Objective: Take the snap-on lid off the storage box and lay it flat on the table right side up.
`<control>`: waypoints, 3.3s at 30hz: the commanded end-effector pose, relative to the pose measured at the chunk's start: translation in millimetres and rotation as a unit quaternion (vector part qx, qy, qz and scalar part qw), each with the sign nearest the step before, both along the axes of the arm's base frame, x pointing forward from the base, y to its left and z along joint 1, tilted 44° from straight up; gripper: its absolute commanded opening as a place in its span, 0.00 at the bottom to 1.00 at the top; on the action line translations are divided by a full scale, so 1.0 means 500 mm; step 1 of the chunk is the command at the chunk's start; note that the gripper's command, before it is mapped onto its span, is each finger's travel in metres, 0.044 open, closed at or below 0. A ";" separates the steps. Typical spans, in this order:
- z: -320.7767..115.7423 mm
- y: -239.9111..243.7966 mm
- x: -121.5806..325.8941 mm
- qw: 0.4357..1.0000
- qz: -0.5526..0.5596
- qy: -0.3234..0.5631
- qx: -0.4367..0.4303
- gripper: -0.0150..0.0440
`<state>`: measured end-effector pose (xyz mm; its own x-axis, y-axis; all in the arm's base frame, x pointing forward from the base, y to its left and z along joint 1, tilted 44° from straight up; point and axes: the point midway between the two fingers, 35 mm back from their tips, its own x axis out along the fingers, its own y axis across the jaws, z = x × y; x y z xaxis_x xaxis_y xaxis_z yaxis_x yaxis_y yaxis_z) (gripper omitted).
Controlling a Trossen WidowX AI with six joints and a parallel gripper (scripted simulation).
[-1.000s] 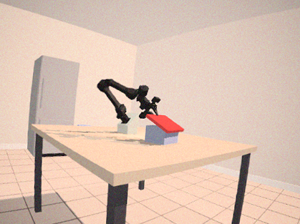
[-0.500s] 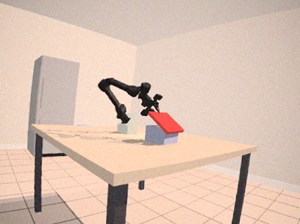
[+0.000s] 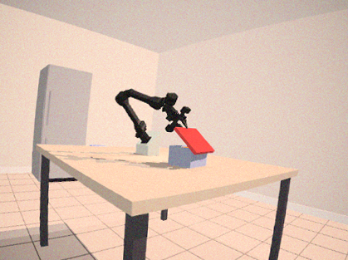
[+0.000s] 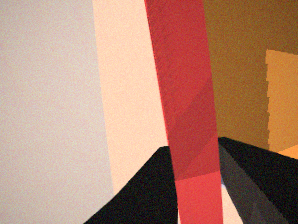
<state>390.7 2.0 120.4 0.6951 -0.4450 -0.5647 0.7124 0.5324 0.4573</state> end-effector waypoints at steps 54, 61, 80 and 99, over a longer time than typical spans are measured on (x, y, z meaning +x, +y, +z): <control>-0.010 0.122 -0.011 1.000 0.003 -0.005 0.005 0.25; -0.029 0.142 -0.017 1.000 0.003 -0.005 0.005 0.25; -0.079 0.197 -0.033 1.000 0.003 -0.005 0.006 0.25; -0.129 0.253 -0.049 1.000 0.003 -0.005 0.007 0.25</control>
<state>366.5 119.6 58.7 0.6958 -0.4384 -0.5690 0.7111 0.5321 0.4596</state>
